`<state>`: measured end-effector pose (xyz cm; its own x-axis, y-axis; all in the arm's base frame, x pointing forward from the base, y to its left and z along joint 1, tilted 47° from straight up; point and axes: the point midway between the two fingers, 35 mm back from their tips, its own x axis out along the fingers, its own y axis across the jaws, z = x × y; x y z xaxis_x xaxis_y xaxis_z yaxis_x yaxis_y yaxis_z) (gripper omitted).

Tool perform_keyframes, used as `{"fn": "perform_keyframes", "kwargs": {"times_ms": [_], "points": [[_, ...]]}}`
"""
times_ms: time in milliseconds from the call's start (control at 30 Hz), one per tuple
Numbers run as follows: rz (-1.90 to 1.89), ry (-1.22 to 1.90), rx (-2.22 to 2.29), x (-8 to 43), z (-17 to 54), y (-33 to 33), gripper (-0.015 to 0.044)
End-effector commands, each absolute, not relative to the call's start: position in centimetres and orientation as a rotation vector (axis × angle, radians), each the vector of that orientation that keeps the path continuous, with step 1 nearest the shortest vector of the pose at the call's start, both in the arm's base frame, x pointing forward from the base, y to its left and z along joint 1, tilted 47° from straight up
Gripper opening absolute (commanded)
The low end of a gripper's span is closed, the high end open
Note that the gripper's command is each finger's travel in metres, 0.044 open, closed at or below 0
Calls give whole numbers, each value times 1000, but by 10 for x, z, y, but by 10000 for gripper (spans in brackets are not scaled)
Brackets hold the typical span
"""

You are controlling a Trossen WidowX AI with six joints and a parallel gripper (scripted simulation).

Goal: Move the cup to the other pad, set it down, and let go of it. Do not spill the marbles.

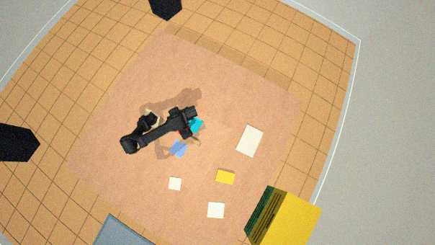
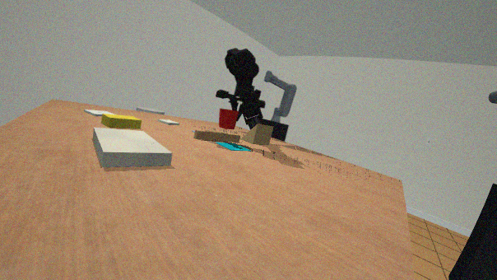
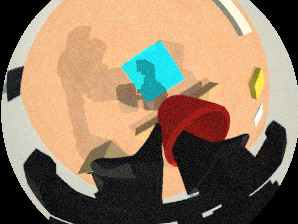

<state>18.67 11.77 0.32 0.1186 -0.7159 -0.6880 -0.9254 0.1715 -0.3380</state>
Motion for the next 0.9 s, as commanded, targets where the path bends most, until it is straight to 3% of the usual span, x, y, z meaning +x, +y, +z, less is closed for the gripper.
{"fn": "perform_keyframes", "kwargs": {"times_ms": [0, 867], "points": [[331, 1635, -1584, 187, -1, 126, 0], [333, 1633, -1581, 183, -35, 164, 0]]}}
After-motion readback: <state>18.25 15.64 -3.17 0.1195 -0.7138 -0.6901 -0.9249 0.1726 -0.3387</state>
